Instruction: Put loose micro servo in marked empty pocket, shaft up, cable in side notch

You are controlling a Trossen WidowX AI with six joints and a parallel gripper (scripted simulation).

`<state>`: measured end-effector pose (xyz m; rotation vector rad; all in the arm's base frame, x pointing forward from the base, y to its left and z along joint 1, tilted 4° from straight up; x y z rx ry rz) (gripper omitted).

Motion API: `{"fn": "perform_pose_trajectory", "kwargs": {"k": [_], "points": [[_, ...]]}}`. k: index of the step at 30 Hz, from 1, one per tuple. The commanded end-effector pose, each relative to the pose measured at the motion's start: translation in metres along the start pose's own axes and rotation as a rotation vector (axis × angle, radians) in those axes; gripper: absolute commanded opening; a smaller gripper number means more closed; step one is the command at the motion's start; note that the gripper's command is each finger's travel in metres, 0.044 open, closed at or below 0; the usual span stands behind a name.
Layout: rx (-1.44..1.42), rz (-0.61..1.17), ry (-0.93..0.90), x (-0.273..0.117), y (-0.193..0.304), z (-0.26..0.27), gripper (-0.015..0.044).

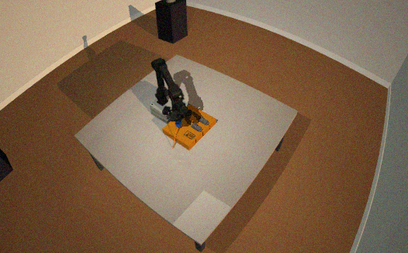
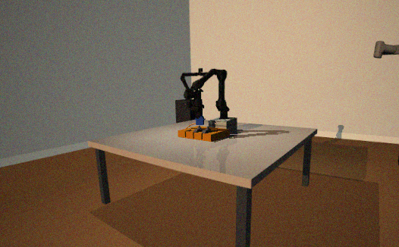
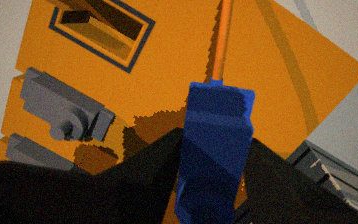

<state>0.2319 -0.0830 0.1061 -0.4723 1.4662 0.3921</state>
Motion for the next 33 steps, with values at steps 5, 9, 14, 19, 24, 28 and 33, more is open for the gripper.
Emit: {"fn": "perform_pose_trajectory", "kwargs": {"k": [5,9,14,19,24,28,33], "points": [[-0.292,-0.002,-0.005,-0.0008,-0.0008,0.0008,0.0000],[-0.431,-0.002,-0.005,-0.0008,-0.0008,0.0008,0.0000],[-0.604,-0.003,-0.005,-0.0008,-0.0008,0.0008,0.0000],[-0.777,-0.003,-0.005,-0.0008,-0.0008,0.0008,0.0000],[-0.950,-0.003,-0.005,-0.0008,-0.0008,0.0008,0.0000],[-1.088,-0.004,-0.005,-0.0008,-0.0008,0.0008,0.0000],[-1.140,-0.004,-0.004,-0.0008,-0.0008,0.0008,0.0000]]}}
Point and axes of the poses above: the point midway between the two fingers, 35 mm back from their tips, its own x axis out along the fingers, its own z axis across the jaws, y = z × x, the point moved 3 cm from there along -x, back along the fingers, and after that the axes turned 7 degrees about -x, right-handed, at the moved point
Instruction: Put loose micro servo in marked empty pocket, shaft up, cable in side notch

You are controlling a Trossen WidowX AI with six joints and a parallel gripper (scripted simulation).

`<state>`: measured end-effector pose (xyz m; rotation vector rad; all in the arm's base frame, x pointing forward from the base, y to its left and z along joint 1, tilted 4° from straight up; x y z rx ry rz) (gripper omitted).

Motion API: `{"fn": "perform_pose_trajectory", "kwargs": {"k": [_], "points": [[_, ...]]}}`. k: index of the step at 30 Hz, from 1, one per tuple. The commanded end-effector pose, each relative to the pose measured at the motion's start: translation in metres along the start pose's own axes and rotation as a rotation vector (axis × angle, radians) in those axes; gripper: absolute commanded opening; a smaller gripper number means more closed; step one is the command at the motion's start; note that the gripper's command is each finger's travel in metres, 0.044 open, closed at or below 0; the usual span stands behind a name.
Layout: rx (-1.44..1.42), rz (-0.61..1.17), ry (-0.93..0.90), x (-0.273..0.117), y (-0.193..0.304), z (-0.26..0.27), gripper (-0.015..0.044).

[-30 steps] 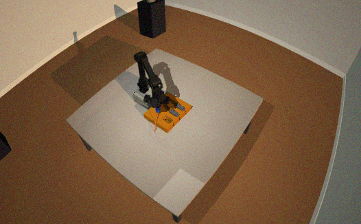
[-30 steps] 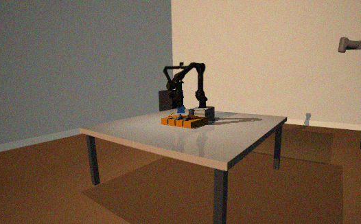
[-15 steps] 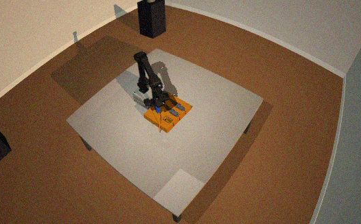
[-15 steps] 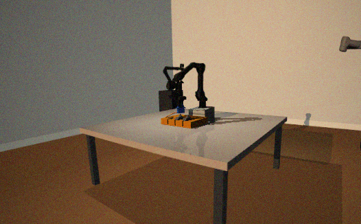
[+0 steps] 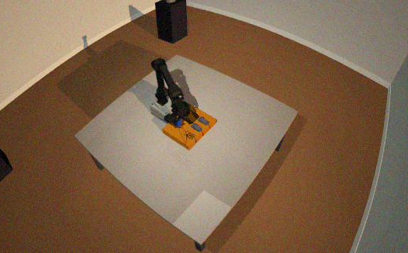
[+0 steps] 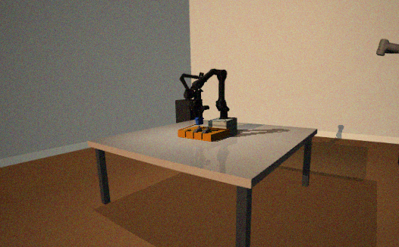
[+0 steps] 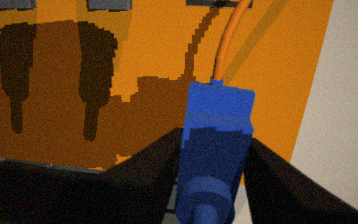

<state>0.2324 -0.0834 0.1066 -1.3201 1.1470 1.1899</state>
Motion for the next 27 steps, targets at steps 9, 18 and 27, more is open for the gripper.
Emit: {"fn": "perform_pose_trajectory", "kwargs": {"k": [9,18,27], "points": [[-0.055,-0.004,-0.002,-0.001,-0.010,-0.001,0.0000],[-0.055,-0.007,-0.002,-0.001,-0.047,-0.003,0.0000],[-0.055,-0.009,-0.002,-0.002,-0.082,-0.005,0.0000]]}}
Point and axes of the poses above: the point midway between the two fingers, 35 mm back from their tips, its own x axis out along the fingers, its own z axis across the jaws, y = z × x, the point moved 3 cm from there along -x, back along the fingers, and after that the axes turned 7 degrees about -x, right-handed, at the moved point
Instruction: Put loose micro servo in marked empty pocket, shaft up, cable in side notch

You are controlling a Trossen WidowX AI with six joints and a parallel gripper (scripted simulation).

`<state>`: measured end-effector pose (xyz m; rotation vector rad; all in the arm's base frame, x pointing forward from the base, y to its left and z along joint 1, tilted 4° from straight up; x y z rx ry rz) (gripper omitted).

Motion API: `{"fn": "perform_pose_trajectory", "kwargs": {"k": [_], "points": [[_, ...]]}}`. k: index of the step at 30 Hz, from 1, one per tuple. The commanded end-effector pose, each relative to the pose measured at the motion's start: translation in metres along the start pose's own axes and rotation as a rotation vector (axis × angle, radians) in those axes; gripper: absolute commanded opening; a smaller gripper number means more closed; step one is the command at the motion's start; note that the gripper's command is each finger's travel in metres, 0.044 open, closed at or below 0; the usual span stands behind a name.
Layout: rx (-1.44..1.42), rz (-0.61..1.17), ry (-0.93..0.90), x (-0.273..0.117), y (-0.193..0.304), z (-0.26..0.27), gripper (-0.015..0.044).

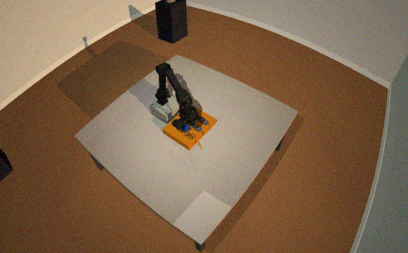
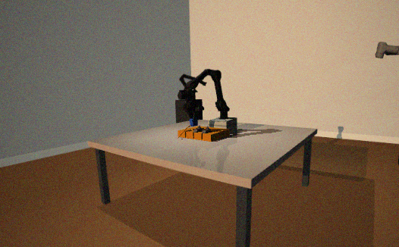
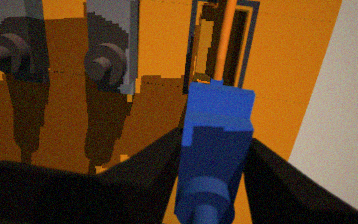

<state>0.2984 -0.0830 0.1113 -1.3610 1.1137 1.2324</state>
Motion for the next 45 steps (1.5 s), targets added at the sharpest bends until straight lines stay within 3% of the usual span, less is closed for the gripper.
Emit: {"fn": "perform_pose_trajectory", "kwargs": {"k": [1,9,45], "points": [[0.003,-0.007,0.004,-0.002,-0.020,-0.002,0.0000],[0.003,-0.008,0.004,-0.002,-0.044,-0.005,0.0000],[0.003,-0.008,0.004,0.023,-0.043,-0.006,0.0000]]}}
Point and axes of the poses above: the point midway between the two fingers, 35 mm back from their tips, its own x axis out along the fingers, its own z axis across the jaws, y = z × x, the point moved 3 cm from there along -x, back along the fingers, and after that the axes turned 7 degrees about -x, right-handed, at the moved point
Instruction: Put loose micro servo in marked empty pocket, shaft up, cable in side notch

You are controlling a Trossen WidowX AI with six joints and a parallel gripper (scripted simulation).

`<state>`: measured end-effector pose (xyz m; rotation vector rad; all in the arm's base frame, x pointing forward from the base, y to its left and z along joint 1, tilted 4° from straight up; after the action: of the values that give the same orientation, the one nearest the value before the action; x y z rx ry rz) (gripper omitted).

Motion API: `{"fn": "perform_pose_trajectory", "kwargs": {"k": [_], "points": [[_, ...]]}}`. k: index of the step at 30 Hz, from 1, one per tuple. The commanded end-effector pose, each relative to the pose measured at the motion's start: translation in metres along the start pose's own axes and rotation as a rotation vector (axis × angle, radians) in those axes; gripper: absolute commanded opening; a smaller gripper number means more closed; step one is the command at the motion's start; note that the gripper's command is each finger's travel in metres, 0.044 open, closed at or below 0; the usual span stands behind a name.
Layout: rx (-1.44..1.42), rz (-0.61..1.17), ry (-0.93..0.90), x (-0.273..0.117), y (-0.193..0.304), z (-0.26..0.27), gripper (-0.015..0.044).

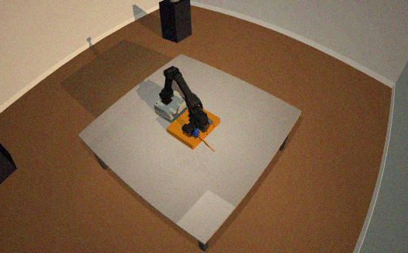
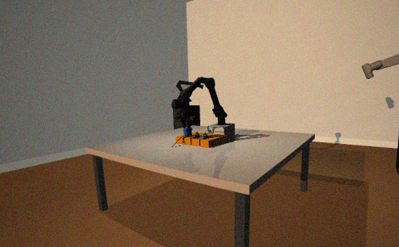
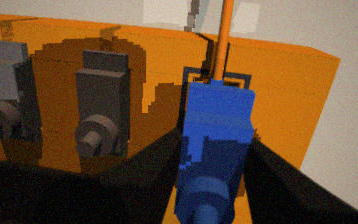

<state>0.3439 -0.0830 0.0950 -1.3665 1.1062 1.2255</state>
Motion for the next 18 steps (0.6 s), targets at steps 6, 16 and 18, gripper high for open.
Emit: {"fn": "perform_pose_trajectory", "kwargs": {"k": [6,16,18], "points": [[0.004,0.001,0.003,0.008,0.000,0.000,0.0000],[0.004,0.001,0.003,0.015,0.000,0.000,0.0000],[0.004,0.001,0.003,0.017,0.000,0.000,0.0000]]}}
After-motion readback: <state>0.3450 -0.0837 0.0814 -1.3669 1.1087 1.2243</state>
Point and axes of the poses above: the point midway between the two fingers, 35 mm back from their tips, its own x axis out along the fingers, its own z axis across the jaws, y = z × x, the point moved 3 cm from there along -x, back along the fingers, and after that the axes turned 7 degrees about -x, right-handed, at the moved point
